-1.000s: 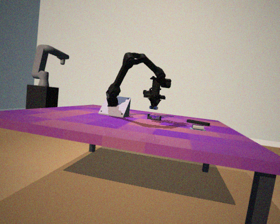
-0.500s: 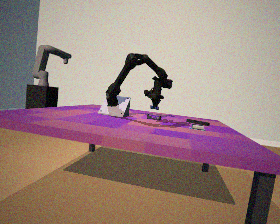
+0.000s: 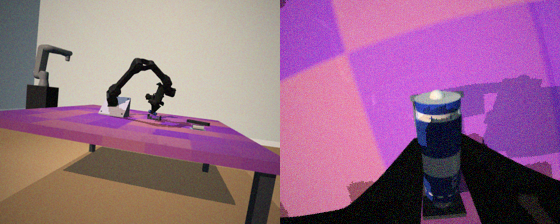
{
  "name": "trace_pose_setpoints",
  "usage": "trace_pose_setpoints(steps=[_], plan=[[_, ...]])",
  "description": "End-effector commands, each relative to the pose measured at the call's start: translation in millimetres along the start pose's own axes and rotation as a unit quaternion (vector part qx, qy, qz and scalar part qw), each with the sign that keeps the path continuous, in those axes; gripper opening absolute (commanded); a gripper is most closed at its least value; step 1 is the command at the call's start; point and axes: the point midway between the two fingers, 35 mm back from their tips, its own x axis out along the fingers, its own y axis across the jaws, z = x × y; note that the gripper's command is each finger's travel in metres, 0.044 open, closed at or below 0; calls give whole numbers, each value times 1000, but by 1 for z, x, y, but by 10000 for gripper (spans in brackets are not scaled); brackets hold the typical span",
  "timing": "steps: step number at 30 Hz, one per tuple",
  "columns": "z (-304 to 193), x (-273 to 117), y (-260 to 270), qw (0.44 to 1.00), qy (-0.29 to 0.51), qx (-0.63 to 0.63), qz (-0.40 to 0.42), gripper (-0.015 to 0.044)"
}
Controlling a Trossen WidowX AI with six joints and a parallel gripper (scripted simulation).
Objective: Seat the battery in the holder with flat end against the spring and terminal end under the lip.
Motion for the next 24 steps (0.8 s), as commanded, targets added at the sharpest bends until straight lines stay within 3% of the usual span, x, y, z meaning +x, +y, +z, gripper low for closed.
trace_pose_setpoints(steps=[1,24], plan=[[-2,0,-1,1000,-11,1,-2,74],[-11,10,-1,995,-99,0,1,74]])
